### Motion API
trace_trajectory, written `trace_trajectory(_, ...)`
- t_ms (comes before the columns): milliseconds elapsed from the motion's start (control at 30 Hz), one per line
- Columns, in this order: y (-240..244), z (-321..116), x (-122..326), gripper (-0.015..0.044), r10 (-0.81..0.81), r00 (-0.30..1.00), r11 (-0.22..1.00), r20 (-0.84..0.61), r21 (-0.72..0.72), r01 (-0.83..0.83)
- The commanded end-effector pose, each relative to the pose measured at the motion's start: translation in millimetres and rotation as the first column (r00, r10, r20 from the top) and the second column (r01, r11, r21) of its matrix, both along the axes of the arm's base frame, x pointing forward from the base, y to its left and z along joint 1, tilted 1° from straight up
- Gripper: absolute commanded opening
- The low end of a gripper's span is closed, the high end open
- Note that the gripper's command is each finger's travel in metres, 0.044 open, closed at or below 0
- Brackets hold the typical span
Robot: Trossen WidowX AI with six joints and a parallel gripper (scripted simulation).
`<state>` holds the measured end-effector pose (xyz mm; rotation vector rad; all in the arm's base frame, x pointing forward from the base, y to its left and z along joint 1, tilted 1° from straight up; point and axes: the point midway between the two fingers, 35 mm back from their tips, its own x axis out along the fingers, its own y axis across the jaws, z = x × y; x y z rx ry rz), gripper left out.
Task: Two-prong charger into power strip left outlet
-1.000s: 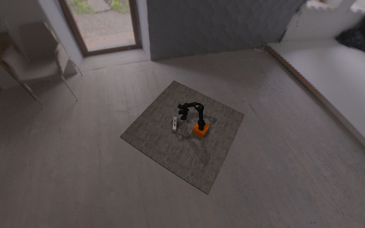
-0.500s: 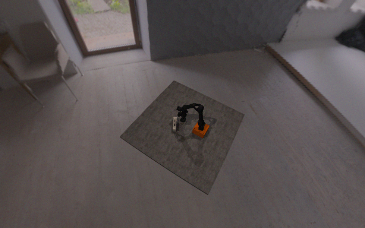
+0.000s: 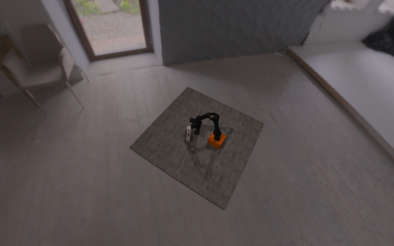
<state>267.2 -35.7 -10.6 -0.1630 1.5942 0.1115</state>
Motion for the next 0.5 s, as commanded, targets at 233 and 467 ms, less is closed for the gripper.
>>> trace_trajectory(233, 23, -11, -9, 0.0, 0.052, 0.999, 0.999, -0.006, 0.002, -0.052)
trace_trajectory(467, 36, -16, -14, 0.0, 0.088, 0.996, 0.996, -0.007, 0.002, -0.088)
